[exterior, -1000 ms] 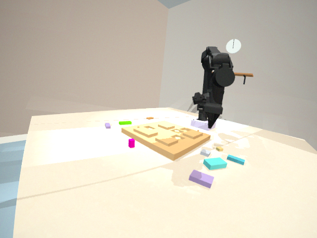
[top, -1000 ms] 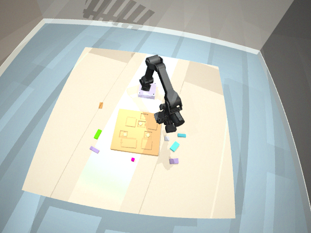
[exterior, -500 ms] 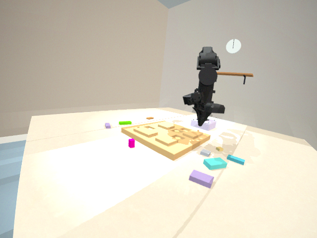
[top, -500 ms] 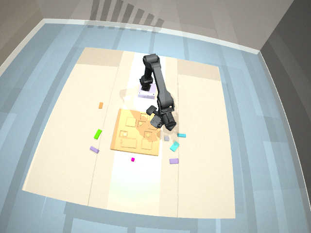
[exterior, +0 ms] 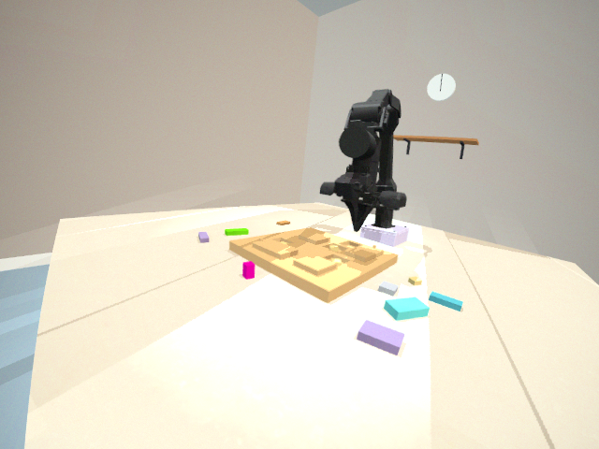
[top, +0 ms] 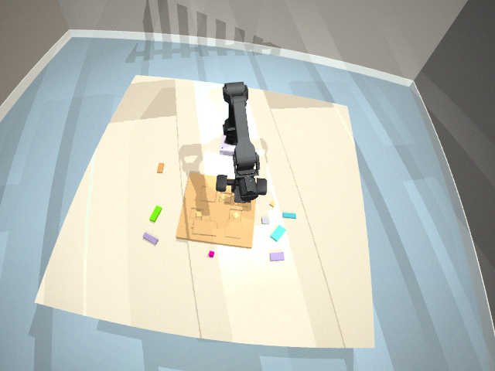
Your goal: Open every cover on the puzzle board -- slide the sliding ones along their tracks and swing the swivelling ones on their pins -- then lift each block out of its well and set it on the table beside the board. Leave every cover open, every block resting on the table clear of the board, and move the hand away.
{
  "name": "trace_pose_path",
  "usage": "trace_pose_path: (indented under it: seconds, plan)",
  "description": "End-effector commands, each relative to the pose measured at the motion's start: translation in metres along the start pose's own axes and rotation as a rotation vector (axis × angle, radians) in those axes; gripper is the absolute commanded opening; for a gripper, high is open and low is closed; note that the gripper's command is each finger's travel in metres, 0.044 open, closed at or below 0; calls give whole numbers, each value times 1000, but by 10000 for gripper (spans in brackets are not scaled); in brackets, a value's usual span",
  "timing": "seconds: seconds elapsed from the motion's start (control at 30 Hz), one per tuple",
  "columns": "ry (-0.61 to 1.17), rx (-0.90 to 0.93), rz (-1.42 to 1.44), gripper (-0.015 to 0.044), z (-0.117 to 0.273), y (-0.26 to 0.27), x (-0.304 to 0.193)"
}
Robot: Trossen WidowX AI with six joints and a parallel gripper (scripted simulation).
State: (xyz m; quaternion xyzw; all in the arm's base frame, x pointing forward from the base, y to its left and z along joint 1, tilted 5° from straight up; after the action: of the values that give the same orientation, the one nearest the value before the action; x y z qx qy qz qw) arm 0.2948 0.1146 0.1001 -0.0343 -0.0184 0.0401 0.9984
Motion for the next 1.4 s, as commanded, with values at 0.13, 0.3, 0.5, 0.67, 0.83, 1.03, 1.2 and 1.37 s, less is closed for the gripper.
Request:
trace_pose_path:
  seconds: [0.13, 0.3, 0.5, 0.67, 0.83, 1.03, 1.2, 1.37]
  plan:
    - [-22, -7, 677, 0, 3, -61, -14]
    - [-22, -8, 701, 0, 4, -62, -14]
    - [-20, -14, 1231, 0, 4, -63, -14]
    - [-17, -20, 1705, 0, 4, -64, -14]
    - [-15, -22, 1967, 0, 3, -65, -14]
    - [-12, -25, 2245, 0, 3, -65, -14]
    - [-12, -25, 2248, 0, 3, -65, -14]
    - [-12, -25, 2248, 0, 3, -65, -14]
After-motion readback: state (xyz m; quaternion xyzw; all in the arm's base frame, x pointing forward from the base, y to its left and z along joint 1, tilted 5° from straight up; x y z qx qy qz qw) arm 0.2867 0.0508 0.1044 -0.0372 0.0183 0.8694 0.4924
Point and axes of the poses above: the point midway between the two fingers, 35 mm back from their tips, its own z axis back along the fingers, its own y axis across the jaws, x = y × z, the point moved 2 cm from there along z, back along the fingers, and after that the axes turned 7 degrees about -z, right-handed, at the moved point
